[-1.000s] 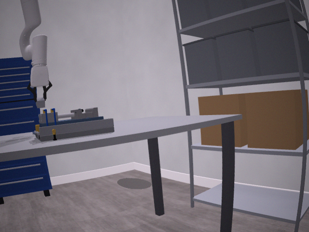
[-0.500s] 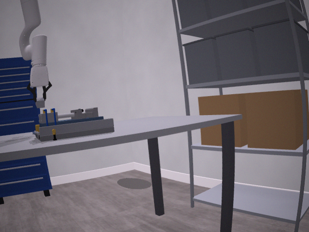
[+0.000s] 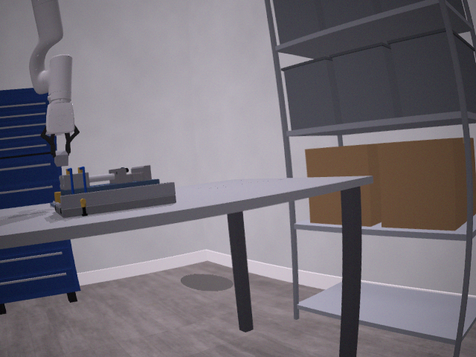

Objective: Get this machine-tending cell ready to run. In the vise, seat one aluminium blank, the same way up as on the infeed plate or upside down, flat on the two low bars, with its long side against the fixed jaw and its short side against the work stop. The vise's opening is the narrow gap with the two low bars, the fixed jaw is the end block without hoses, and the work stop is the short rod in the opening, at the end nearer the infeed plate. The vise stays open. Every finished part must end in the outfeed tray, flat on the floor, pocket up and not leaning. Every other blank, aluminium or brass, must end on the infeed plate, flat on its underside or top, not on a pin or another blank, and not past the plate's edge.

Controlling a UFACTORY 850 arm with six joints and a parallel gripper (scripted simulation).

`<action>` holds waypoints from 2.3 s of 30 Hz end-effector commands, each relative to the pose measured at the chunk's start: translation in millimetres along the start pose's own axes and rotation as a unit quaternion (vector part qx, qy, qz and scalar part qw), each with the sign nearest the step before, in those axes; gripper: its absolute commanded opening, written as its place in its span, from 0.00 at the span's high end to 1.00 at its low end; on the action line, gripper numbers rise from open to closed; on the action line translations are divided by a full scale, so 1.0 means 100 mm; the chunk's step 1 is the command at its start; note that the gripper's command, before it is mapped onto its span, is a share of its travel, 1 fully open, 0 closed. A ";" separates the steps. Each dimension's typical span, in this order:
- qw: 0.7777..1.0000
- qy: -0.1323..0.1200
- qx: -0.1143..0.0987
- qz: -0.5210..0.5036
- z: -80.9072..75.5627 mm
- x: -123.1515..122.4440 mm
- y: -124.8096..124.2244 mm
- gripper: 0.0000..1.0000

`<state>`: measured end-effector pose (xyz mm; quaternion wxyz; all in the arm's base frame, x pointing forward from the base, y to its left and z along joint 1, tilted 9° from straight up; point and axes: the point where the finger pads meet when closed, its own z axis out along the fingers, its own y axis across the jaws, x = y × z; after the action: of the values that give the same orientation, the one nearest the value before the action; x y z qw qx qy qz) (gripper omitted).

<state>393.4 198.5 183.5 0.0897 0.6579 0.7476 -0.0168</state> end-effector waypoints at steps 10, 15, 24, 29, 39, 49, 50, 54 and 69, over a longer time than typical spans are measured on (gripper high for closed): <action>0.999 -0.045 0.009 -0.001 0.01 0.01 -0.03 1.00; 0.997 -0.072 0.010 -0.001 0.02 0.00 -0.03 1.00; 0.993 -0.119 0.005 0.000 0.00 0.00 -0.01 1.00; 0.991 -0.131 0.002 0.001 0.00 0.00 0.00 1.00; 0.988 -0.155 -0.006 0.002 -0.02 0.00 0.03 1.00; 0.988 -0.157 -0.007 0.002 -0.02 0.00 0.03 1.00; 0.988 -0.157 -0.007 0.002 -0.02 0.00 0.03 1.00; 0.988 -0.157 -0.007 0.002 -0.02 0.00 0.03 1.00; 0.988 -0.157 -0.007 0.002 0.00 0.02 0.03 1.00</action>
<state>395.6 199.3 183.8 0.2104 0.6479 0.7229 -0.1155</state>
